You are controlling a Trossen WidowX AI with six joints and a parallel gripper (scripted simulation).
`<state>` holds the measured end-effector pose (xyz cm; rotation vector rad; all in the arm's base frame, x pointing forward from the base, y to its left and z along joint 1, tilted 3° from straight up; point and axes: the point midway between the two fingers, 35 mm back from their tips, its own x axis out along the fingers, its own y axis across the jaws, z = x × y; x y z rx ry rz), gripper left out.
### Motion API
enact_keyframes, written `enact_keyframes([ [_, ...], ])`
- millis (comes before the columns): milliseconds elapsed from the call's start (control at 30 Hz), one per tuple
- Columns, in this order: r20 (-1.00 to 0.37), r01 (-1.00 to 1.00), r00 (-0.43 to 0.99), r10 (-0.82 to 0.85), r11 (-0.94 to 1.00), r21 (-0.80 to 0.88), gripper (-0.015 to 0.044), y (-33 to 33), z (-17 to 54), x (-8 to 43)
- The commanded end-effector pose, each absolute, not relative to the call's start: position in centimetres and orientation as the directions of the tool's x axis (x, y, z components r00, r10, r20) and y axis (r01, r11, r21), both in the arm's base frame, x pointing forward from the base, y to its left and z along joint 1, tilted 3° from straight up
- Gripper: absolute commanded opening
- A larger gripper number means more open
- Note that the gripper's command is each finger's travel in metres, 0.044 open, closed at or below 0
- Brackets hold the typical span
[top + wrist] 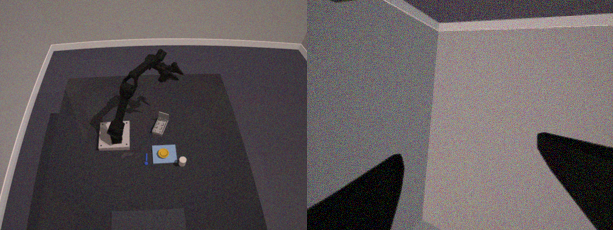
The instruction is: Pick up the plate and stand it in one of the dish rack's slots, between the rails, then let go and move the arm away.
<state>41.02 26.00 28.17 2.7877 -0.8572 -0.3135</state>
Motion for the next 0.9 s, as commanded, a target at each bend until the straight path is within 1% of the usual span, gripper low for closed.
enact_keyframes([
  [0,-0.141,-0.528,0.808,-0.572,-0.810,0.256,0.0400,26.0,28.2,41.0],
  [100,-0.155,-0.533,0.806,-0.571,-0.815,0.227,0.0400,25.7,28.0,41.3],
  [300,-0.208,-0.558,0.796,-0.568,-0.822,0.110,0.0400,24.6,27.2,42.1],
  [433,-0.230,-0.572,0.787,-0.572,-0.817,0.074,0.0400,23.8,27.0,42.5],
  [867,-0.378,-0.686,0.702,-0.604,-0.716,-0.130,0.0400,17.7,25.1,44.4],
])
